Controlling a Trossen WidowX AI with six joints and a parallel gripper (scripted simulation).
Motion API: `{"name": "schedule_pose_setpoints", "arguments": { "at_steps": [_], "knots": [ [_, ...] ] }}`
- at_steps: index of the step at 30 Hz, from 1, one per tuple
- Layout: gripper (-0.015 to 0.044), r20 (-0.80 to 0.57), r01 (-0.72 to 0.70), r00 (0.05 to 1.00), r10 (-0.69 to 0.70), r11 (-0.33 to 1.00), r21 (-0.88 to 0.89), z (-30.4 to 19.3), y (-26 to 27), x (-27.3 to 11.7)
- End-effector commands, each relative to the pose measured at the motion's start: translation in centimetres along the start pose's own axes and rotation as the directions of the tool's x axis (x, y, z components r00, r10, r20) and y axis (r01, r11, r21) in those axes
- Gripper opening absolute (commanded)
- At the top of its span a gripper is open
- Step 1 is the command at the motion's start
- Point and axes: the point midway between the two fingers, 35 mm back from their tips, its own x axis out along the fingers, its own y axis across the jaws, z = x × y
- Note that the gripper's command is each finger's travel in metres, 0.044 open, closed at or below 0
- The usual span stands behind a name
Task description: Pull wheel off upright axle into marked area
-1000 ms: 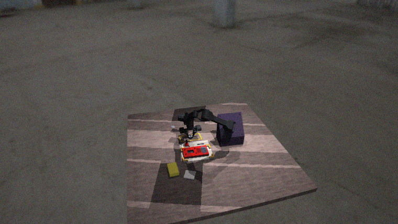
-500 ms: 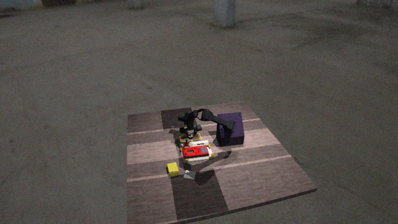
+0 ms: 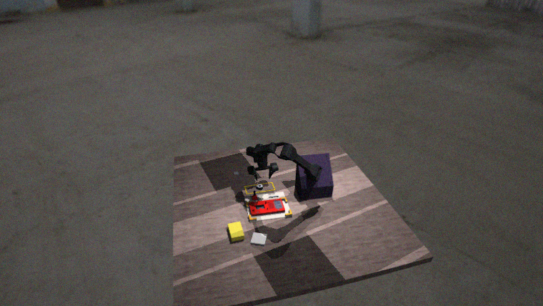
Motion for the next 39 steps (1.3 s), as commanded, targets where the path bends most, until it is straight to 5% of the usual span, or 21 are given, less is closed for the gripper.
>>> {"name": "schedule_pose_setpoints", "arguments": {
  "at_steps": [1,6,39],
  "knots": [
    [0.0440,0.010,-0.007,1.000,0.007,1.000,-0.002,-1.2,-3.1,-2.5],
    [0.0440,0.004,-0.008,1.000,0.008,1.000,0.005,-2.7,-6.5,-4.2],
    [0.0440,0.004,-0.008,1.000,0.008,1.000,0.005,-2.7,-6.5,-4.2]
  ]
}}
